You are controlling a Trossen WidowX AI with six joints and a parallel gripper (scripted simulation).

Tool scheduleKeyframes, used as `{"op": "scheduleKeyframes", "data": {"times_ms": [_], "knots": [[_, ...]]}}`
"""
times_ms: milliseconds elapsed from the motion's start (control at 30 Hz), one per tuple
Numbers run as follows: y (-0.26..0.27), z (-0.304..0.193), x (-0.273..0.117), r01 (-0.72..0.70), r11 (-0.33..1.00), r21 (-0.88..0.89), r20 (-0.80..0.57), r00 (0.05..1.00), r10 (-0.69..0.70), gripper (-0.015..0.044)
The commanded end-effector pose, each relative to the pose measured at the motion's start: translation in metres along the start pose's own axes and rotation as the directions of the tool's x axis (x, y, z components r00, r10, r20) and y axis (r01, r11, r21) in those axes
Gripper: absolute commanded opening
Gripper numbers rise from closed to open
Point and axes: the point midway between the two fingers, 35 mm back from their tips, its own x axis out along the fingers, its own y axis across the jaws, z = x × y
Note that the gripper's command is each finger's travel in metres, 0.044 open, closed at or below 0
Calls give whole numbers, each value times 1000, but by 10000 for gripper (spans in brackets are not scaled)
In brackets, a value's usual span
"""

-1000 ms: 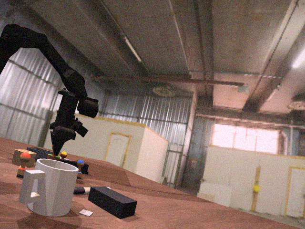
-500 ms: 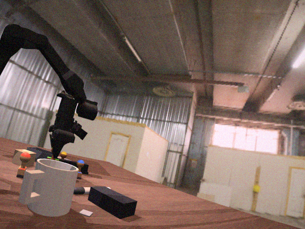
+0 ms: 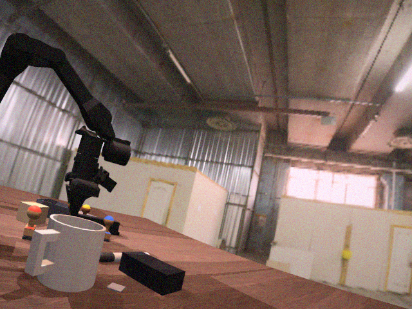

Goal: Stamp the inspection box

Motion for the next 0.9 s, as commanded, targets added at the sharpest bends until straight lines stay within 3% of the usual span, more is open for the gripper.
{"op": "scheduleKeyframes", "data": {"times_ms": [0,867], "knots": [[1,0,2,-6,1000,-4,0,1000,6,0],[0,-1,6,-5,1000,0,1,1000,5,0]]}}
